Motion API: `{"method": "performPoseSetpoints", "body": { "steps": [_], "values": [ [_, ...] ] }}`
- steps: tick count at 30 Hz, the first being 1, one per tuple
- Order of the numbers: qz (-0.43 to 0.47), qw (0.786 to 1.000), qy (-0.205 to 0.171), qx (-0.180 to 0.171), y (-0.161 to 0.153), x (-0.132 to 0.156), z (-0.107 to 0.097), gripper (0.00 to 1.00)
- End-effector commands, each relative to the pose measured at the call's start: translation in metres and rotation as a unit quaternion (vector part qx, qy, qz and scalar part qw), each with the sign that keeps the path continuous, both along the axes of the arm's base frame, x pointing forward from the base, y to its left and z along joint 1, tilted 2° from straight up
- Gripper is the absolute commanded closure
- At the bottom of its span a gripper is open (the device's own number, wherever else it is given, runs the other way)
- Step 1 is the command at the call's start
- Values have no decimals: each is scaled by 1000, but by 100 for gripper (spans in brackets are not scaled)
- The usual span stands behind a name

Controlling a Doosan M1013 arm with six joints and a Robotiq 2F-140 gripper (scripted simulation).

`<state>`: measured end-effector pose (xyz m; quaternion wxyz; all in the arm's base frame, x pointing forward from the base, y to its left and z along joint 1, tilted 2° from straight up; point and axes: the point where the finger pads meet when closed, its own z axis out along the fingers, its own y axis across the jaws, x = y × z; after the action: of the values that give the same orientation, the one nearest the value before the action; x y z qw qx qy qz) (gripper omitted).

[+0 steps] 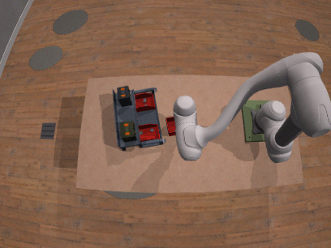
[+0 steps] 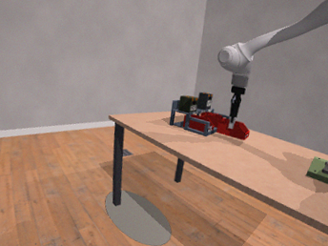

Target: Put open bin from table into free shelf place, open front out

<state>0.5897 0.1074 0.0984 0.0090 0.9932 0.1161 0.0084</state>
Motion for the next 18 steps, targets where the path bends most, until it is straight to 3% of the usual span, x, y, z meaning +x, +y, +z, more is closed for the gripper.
{"method": "performPoseSetpoints", "body": {
  "steps": [1,18],
  "values": [
    [2,1000,-2,-1,-1,4,7,100],
    [2,1000,-2,-1,-1,3,13,100]
  ]
}}
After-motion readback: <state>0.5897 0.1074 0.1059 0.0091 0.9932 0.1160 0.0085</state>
